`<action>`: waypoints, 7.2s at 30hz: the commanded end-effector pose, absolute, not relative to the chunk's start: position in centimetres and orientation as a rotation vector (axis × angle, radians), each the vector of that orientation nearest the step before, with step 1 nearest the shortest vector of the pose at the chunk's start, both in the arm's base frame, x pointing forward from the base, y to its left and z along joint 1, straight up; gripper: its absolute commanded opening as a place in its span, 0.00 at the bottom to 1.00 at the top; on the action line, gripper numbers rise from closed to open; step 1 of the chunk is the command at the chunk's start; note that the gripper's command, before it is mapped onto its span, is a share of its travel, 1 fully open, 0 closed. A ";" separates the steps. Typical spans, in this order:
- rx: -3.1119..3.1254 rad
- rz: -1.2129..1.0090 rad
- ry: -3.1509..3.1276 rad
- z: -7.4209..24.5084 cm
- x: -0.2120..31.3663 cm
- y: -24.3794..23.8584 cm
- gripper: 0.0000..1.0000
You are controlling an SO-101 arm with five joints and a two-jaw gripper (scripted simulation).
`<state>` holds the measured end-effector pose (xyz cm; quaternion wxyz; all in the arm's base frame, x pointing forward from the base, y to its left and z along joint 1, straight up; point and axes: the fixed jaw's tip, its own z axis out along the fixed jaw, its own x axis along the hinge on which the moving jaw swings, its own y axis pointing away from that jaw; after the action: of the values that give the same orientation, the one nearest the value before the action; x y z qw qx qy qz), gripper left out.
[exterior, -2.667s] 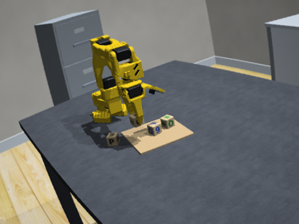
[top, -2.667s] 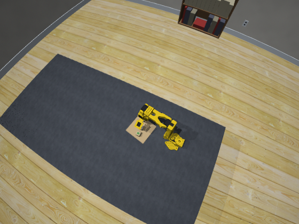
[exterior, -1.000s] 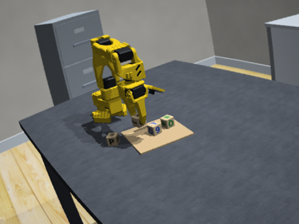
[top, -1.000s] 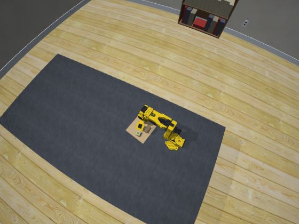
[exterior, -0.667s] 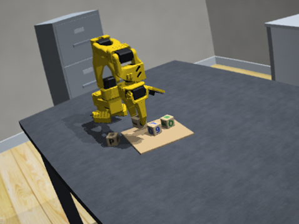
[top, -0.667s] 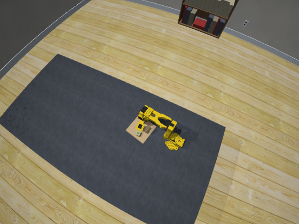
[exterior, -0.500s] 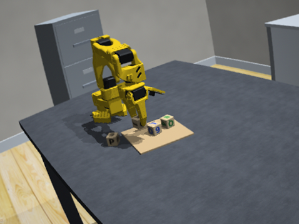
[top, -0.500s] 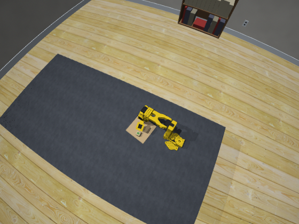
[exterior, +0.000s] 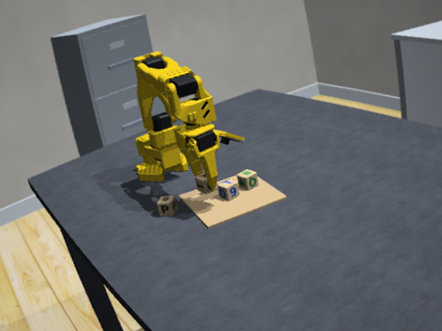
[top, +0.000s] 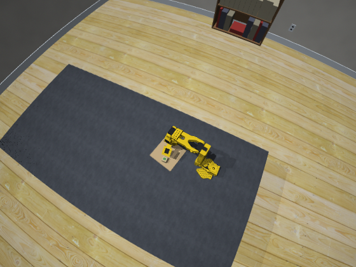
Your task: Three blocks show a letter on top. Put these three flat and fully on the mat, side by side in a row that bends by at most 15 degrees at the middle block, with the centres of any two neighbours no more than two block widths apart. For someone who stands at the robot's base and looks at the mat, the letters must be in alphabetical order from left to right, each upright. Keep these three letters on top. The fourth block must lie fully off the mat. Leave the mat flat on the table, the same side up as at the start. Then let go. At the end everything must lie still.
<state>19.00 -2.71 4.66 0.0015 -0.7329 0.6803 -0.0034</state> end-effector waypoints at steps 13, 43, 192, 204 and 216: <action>-2.269 -0.117 2.091 5.4 19.9 -2.7 0.00; -2.266 -0.117 2.094 4.2 20.0 -2.7 0.00; -2.203 -0.128 2.146 9.3 19.4 -2.5 0.33; -1.951 -0.165 2.324 10.2 18.7 -2.1 0.33; -1.485 -0.196 2.551 11.5 17.5 -1.4 0.33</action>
<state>17.48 -1.59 10.06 0.0511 -0.5365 0.8414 -0.0414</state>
